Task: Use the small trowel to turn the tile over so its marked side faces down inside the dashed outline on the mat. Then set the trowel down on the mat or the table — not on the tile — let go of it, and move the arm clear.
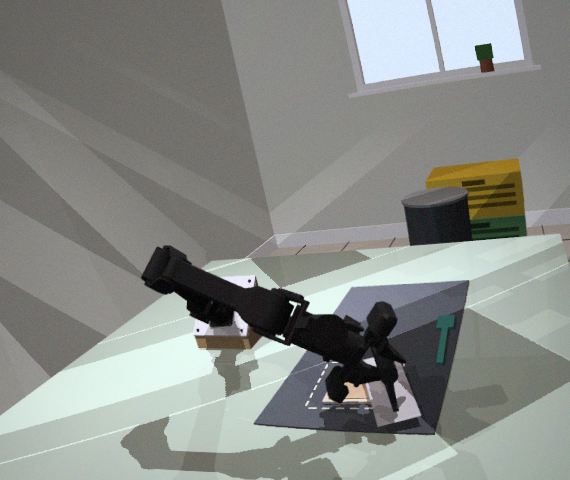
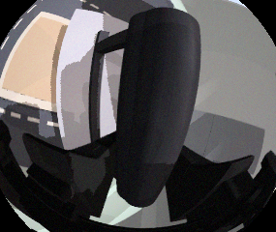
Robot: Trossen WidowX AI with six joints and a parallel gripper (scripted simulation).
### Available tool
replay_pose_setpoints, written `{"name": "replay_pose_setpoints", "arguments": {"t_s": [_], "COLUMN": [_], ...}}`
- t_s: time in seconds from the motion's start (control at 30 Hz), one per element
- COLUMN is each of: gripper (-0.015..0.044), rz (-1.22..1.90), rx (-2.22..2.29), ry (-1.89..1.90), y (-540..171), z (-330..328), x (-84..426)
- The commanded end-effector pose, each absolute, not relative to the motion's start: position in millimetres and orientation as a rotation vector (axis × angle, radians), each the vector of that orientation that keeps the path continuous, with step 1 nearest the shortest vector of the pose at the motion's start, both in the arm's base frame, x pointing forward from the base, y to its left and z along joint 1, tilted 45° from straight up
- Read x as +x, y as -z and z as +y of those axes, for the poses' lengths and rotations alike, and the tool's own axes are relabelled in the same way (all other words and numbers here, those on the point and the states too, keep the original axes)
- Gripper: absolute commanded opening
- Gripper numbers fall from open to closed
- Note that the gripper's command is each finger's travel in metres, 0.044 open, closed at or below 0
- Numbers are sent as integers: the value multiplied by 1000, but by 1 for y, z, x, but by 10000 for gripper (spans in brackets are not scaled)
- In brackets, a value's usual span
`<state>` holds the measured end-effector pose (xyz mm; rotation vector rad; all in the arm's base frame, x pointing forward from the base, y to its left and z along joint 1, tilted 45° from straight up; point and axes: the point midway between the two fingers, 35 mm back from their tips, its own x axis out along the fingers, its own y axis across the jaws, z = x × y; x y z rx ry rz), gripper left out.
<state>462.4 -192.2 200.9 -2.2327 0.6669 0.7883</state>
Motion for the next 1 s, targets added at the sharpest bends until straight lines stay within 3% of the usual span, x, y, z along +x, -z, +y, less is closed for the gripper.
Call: {"name": "replay_pose_setpoints", "arguments": {"t_s": [0.0, 0.47, 0.97], "gripper": [0, 0, 0], "rz": [584, 308, -18], "rx": [-2244, -2241, -2160], "ry": [-922, -1477, -2071], "y": [-172, -48, 70], "z": [-159, -28, 100], "x": [476, 489, 431]}}
